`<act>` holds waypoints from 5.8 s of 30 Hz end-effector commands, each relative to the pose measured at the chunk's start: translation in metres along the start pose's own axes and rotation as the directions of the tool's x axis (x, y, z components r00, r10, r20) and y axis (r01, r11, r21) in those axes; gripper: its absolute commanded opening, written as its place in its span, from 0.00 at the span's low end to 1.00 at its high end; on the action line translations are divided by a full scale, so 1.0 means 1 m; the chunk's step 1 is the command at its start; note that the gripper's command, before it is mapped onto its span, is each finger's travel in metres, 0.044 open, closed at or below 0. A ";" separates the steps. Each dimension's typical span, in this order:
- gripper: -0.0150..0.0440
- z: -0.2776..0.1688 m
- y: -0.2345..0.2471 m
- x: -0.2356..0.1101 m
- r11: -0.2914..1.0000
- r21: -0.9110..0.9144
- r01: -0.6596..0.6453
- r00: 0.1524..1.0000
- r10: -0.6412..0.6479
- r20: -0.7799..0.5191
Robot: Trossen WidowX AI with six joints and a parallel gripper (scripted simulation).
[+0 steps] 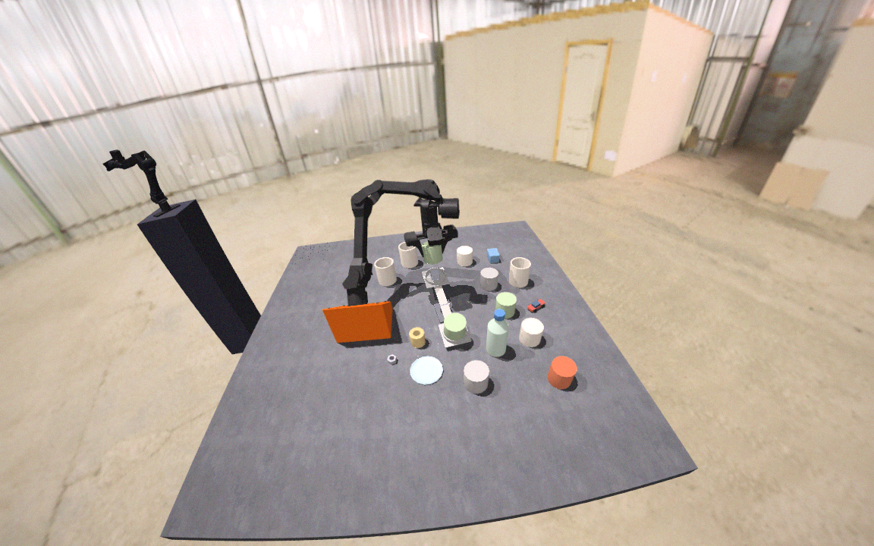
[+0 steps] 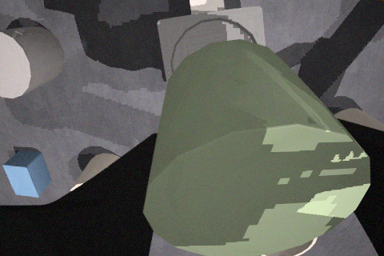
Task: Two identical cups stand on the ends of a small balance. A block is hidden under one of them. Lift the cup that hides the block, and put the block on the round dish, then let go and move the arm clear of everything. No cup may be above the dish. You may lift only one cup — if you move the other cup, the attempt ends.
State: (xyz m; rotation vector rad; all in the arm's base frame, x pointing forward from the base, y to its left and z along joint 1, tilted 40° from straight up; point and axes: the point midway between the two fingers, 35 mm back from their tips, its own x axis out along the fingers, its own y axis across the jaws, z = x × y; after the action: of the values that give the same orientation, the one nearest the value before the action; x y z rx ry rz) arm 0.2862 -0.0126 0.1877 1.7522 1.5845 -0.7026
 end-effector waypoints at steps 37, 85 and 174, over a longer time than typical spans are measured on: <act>0.25 -0.109 -0.050 0.122 1.000 -0.004 -0.007 1.000 0.007 -0.008; 0.87 -0.104 -0.043 0.084 0.998 0.014 -0.053 0.999 0.053 -0.010; 0.25 0.019 0.000 -0.004 0.998 0.055 -0.005 1.000 0.005 0.007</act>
State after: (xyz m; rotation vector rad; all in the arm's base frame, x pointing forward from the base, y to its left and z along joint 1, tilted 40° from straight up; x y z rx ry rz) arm 0.2864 -0.0247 0.1804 1.7992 1.5648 -0.7503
